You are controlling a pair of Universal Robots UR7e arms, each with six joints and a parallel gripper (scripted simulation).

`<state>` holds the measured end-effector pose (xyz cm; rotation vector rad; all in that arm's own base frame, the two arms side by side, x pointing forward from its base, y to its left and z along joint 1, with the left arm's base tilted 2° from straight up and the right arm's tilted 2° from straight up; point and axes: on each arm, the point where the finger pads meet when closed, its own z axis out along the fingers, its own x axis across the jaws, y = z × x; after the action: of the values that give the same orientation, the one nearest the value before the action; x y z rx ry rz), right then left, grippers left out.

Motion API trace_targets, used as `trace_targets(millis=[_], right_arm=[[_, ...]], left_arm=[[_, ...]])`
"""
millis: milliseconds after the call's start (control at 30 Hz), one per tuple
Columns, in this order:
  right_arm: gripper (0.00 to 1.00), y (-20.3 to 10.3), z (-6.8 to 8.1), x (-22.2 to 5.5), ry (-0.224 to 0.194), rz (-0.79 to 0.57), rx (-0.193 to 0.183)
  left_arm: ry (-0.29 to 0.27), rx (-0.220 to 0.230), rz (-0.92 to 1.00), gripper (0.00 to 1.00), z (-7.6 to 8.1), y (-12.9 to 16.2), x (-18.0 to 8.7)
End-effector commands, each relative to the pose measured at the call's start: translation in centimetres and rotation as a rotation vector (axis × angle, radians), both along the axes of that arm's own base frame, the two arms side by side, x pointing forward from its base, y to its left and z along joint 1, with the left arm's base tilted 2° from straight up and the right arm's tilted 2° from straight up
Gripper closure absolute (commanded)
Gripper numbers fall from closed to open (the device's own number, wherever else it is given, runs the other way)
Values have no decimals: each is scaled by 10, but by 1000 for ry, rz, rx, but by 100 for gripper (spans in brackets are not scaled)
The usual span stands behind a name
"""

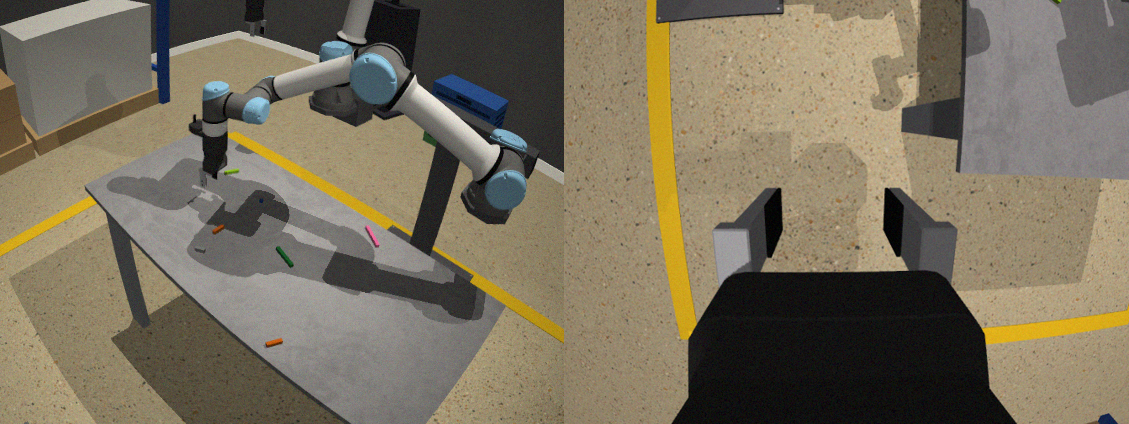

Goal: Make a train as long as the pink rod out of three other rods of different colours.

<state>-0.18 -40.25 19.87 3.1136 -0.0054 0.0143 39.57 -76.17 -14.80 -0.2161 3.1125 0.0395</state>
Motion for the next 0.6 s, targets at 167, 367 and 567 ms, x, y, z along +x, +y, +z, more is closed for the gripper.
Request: trace_targets(millis=[167,367,567], right_arm=[[0,-1,1,0,-1,0,-2],[0,-1,1,0,-1,0,-2],[0,-1,1,0,-1,0,-2]], left_arm=[[9,3,-311,0,0,-21,-38],[16,8,-564,0,-1,-35,-73],[21,12,-757,0,-1,-45,-99]])
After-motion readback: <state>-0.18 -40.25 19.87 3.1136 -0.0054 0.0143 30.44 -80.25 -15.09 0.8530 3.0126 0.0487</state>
